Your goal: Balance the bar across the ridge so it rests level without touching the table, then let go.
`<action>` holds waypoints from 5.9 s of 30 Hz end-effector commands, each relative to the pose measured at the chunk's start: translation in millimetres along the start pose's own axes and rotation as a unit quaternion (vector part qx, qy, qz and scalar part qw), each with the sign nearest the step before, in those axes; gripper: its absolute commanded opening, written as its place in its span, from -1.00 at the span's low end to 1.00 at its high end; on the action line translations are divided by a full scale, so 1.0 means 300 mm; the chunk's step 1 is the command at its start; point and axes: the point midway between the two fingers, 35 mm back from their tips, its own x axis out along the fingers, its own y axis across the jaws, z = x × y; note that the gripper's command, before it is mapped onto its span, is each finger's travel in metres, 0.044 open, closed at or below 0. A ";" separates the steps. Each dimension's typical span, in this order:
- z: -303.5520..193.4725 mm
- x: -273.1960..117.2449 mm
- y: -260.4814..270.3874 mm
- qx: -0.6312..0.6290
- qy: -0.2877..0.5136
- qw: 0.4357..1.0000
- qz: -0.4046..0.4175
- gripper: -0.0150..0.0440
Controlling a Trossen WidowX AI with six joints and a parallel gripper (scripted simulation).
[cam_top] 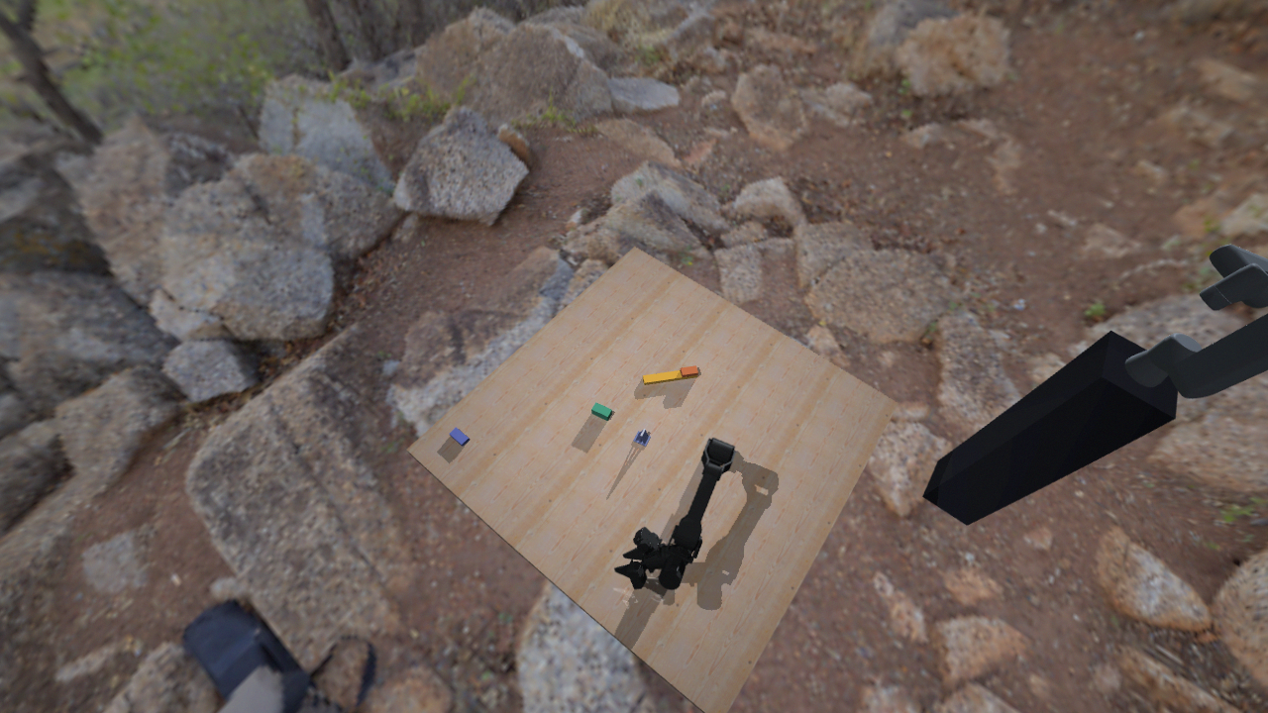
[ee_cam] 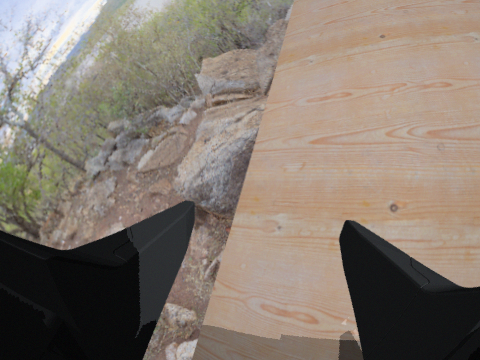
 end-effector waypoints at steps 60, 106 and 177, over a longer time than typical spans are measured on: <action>0.990 0.413 -0.675 -0.262 0.079 0.910 -0.311 0.58; 1.405 0.146 -1.375 -0.346 0.317 0.804 -0.365 0.58; 1.343 -0.287 -2.033 -0.422 0.460 0.762 -0.171 0.58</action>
